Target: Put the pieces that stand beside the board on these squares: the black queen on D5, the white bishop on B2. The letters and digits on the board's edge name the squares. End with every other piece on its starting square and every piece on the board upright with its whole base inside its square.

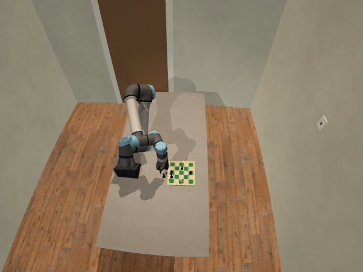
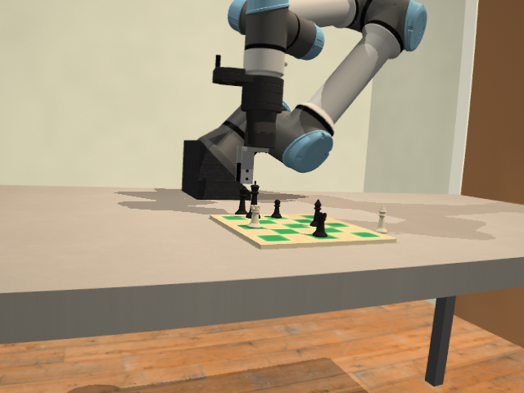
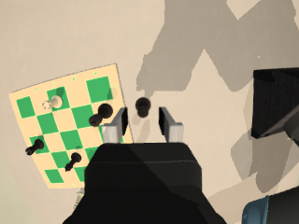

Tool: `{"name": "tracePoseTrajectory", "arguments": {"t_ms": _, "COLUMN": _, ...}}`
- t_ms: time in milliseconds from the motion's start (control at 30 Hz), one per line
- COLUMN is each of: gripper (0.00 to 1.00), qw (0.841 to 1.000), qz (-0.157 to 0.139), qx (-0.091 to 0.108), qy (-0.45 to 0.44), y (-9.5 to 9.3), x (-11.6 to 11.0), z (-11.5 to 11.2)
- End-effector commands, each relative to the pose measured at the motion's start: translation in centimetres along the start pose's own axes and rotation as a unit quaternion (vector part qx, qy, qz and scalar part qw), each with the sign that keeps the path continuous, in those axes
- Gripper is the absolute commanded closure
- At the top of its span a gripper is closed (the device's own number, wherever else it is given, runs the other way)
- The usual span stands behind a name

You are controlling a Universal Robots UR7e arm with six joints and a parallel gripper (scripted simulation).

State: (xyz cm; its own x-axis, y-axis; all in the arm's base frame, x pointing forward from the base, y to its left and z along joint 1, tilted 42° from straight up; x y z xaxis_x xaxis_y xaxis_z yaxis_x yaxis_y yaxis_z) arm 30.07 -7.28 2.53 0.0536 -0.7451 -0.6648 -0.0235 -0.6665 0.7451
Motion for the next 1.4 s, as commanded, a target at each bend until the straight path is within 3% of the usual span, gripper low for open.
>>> {"name": "tracePoseTrajectory", "arguments": {"t_ms": 0, "gripper": 0.21, "qw": 1.000, "qz": 0.000, "qx": 0.000, "qy": 0.000, "y": 0.0, "x": 0.0, "z": 0.0}}
{"name": "tracePoseTrajectory", "arguments": {"t_ms": 400, "gripper": 0.21, "qw": 1.000, "qz": 0.000, "qx": 0.000, "qy": 0.000, "y": -0.2, "x": 0.0, "z": 0.0}}
{"name": "tracePoseTrajectory", "arguments": {"t_ms": 1033, "gripper": 0.21, "qw": 1.000, "qz": 0.000, "qx": 0.000, "qy": 0.000, "y": -3.6, "x": 0.0, "z": 0.0}}
{"name": "tracePoseTrajectory", "arguments": {"t_ms": 1367, "gripper": 0.21, "qw": 1.000, "qz": 0.000, "qx": 0.000, "qy": 0.000, "y": -3.9, "x": 0.0, "z": 0.0}}
Point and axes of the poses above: the point where the finger pads meet when closed, its own y axis back along the fingers, its own z axis across the jaws, x = y × z, the point moved 6 cm from there along y, back along the fingers, and after that the axes turned 13 degrees about y, right-handed, at the moved point
